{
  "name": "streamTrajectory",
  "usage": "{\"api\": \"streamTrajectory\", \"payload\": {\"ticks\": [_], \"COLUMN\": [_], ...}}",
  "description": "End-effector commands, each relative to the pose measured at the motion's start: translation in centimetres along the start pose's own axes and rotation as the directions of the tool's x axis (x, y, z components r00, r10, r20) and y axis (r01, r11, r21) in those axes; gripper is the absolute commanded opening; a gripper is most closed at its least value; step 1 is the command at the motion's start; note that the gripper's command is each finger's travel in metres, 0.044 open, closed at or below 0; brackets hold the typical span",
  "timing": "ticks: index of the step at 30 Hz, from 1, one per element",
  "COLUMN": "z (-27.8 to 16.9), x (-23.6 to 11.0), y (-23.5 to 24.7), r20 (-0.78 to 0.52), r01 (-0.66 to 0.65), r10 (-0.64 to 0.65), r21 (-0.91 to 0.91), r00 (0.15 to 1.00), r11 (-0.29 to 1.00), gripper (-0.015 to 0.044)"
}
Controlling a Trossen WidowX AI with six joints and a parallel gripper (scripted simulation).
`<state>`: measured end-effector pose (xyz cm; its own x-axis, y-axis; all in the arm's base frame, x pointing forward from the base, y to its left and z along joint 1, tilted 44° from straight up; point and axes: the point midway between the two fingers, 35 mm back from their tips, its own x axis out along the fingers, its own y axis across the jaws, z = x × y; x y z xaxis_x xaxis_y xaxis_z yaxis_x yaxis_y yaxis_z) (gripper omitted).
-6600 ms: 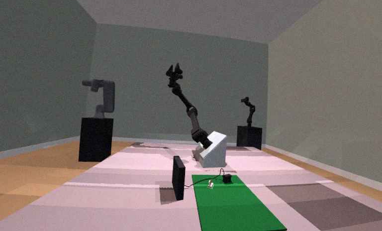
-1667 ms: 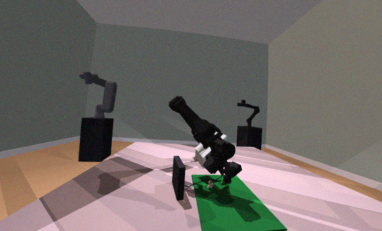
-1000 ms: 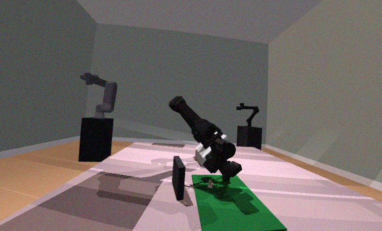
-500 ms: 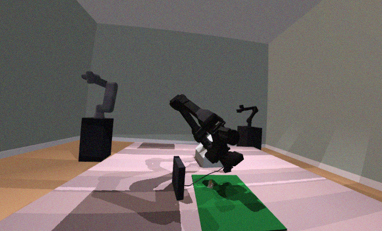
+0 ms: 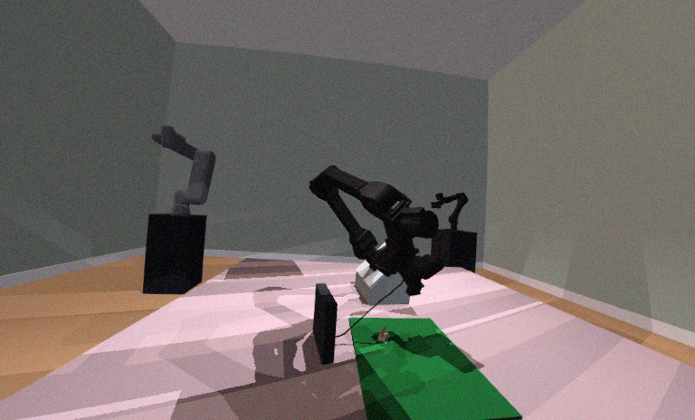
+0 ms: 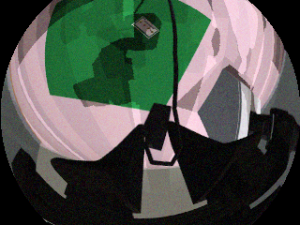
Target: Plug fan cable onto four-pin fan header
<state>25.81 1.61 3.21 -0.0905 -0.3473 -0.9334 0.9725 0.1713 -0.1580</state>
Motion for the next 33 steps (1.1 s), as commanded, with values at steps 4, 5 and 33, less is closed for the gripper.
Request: {"api": "streamTrajectory", "payload": {"ticks": [4, 5, 33], "z": [-0.1, 0.0, 1.1], "x": [-0.7, -0.7, -1.4], "y": [0.4, 0.5, 3.7], "r20": [0.009, 0.014, 0.143], "r01": [-0.005, -0.003, 0.13], "r10": [0.006, 0.006, -0.004], "r21": [-0.112, -0.146, -0.882], "r00": [1.0, 1.0, 0.99], "r11": [0.994, 0.989, 0.453], "gripper": [0.0, 0.0, 0.0]}}
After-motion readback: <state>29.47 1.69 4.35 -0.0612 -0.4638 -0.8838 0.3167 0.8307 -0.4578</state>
